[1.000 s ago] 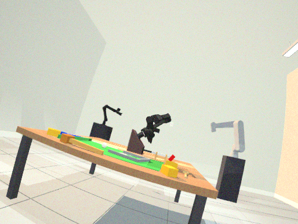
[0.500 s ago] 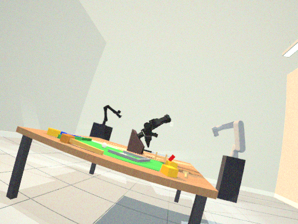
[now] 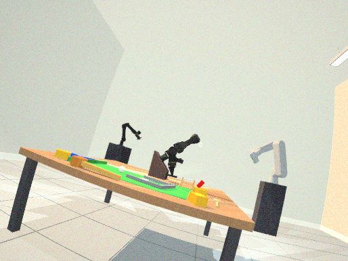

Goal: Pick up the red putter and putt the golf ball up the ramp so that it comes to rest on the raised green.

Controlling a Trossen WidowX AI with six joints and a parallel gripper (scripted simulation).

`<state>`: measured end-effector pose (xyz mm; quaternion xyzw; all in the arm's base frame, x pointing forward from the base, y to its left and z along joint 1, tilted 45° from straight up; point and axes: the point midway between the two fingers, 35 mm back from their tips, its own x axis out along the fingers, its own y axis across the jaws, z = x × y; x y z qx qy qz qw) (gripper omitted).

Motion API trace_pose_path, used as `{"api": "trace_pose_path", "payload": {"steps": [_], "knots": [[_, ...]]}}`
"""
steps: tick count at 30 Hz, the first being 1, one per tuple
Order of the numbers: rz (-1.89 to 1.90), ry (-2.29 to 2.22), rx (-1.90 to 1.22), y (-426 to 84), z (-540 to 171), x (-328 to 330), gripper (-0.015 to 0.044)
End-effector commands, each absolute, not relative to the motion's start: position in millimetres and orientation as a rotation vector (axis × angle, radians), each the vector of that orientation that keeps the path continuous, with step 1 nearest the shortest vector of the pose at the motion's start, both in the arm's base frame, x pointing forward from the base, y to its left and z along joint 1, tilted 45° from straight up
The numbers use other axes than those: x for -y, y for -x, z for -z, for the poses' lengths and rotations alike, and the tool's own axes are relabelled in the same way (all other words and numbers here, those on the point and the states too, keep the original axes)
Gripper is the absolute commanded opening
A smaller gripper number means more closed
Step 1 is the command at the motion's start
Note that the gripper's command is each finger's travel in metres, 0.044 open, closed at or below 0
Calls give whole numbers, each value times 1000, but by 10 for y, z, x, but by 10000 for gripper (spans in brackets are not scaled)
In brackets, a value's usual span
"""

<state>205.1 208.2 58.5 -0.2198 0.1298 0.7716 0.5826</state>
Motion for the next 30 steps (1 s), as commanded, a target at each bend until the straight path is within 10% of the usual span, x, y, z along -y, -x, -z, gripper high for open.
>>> {"api": "trace_pose_path", "payload": {"steps": [1,30], "knots": [[-1806,502,-324,-2003,-464,-2156,440],[-1806,507,-308,-1971,-339,-2316,414]]}}
